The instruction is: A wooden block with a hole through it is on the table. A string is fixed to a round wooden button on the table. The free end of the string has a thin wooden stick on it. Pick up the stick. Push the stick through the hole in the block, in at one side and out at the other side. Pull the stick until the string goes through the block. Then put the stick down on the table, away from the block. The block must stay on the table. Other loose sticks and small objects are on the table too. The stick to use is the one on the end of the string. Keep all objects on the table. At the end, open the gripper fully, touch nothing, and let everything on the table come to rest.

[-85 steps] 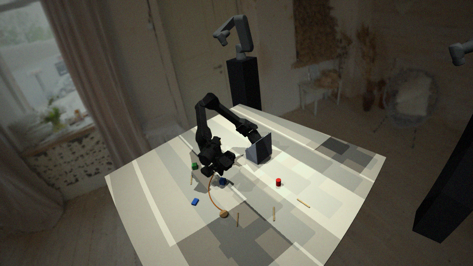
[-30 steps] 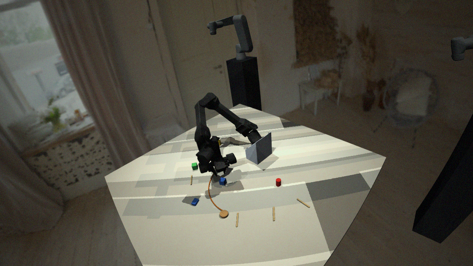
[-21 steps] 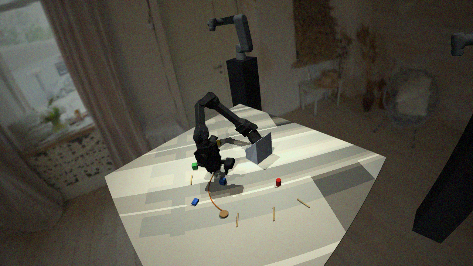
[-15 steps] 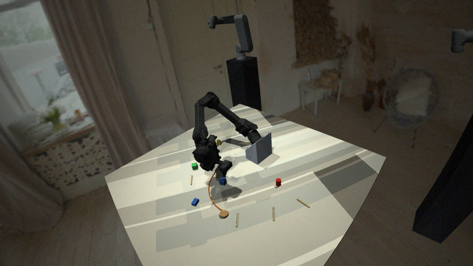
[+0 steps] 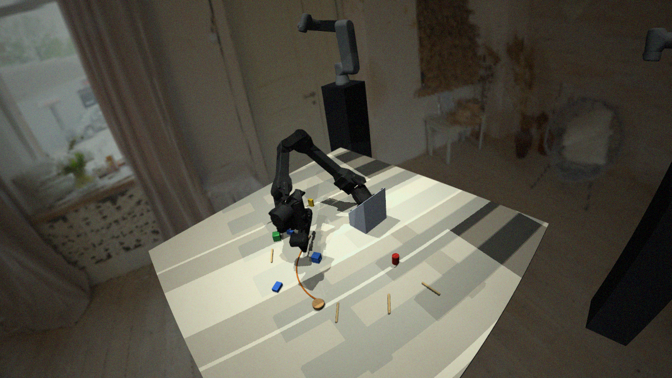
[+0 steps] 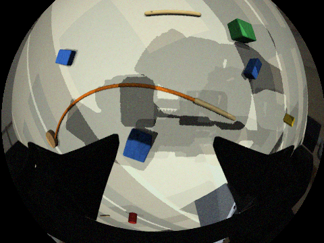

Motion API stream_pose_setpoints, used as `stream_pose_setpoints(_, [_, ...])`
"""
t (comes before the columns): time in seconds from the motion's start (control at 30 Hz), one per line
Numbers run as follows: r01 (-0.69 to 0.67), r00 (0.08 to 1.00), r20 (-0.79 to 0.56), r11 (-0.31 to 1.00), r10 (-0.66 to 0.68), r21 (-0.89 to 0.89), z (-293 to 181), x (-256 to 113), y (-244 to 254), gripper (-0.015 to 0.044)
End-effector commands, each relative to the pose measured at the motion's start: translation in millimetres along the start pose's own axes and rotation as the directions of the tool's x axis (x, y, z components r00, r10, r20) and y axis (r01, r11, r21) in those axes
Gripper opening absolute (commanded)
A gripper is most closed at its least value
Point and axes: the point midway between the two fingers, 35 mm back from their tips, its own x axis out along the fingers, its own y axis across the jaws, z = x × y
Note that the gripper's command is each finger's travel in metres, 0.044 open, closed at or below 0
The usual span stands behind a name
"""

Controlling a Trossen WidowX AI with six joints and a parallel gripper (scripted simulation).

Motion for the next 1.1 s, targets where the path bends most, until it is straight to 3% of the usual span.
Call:
stream_pose_setpoints(0.0, [-0.007, 1.000, 0.015, 0.607, -0.007, 0.794, 15, -3, -26, 0.0440])
stream_pose_setpoints(0.27, [-0.015, 1.000, 0.017, 0.148, -0.009, 0.989, 21, -3, -36, 0.0440])
stream_pose_setpoints(0.5, [-0.021, 1.000, 0.018, -0.268, -0.011, 0.963, 25, -3, -43, 0.0440])
stream_pose_setpoints(1.07, [-0.021, 1.000, 0.019, -0.288, -0.011, 0.957, 25, -3, -44, 0.0440])
